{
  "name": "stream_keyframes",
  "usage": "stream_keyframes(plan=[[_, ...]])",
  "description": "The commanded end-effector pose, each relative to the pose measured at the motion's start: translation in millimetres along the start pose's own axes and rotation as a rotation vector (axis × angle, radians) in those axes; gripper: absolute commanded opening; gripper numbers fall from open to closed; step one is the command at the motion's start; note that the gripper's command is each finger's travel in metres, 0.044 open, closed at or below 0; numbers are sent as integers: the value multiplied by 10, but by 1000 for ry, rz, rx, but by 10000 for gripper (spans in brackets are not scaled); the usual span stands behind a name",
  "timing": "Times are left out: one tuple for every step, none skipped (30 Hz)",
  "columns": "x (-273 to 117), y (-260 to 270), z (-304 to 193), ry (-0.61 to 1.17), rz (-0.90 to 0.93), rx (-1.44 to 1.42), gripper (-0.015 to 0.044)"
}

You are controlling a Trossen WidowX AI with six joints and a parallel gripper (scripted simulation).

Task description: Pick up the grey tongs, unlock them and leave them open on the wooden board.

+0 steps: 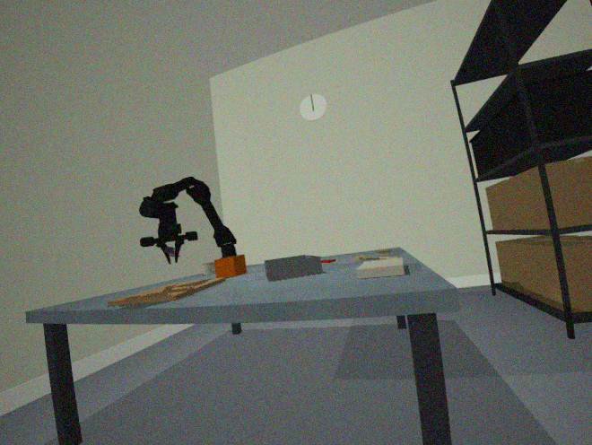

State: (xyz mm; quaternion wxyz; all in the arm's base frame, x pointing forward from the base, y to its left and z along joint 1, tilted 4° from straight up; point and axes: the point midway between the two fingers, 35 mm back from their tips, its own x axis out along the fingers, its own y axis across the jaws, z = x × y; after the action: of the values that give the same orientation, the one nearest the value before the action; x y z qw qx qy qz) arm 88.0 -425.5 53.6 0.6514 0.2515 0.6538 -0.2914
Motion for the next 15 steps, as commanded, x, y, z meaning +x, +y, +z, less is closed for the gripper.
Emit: stream_keyframes(plan=[[-46,2,10,37,-20,-22,-150],[-46,3,9,40,-20,-23,-150],[-46,3,9,40,-20,-23,-150],[-46,3,9,40,-20,-23,-150],[-46,3,9,40,-20,-23,-150],[-46,3,9,40,-20,-23,-150],[-46,3,9,40,-20,-23,-150],[-43,3,9,40,-20,-23,-150],[-37,2,9,40,-20,-23,-150],[-29,2,9,40,-20,-23,-150],[-19,1,10,40,-20,-23,-150],[-5,0,10,40,-20,-23,-150],[11,-1,11,40,-20,-23,-150],[27,-2,11,40,-20,-23,-150],[44,-3,11,40,-20,-23,-150]])
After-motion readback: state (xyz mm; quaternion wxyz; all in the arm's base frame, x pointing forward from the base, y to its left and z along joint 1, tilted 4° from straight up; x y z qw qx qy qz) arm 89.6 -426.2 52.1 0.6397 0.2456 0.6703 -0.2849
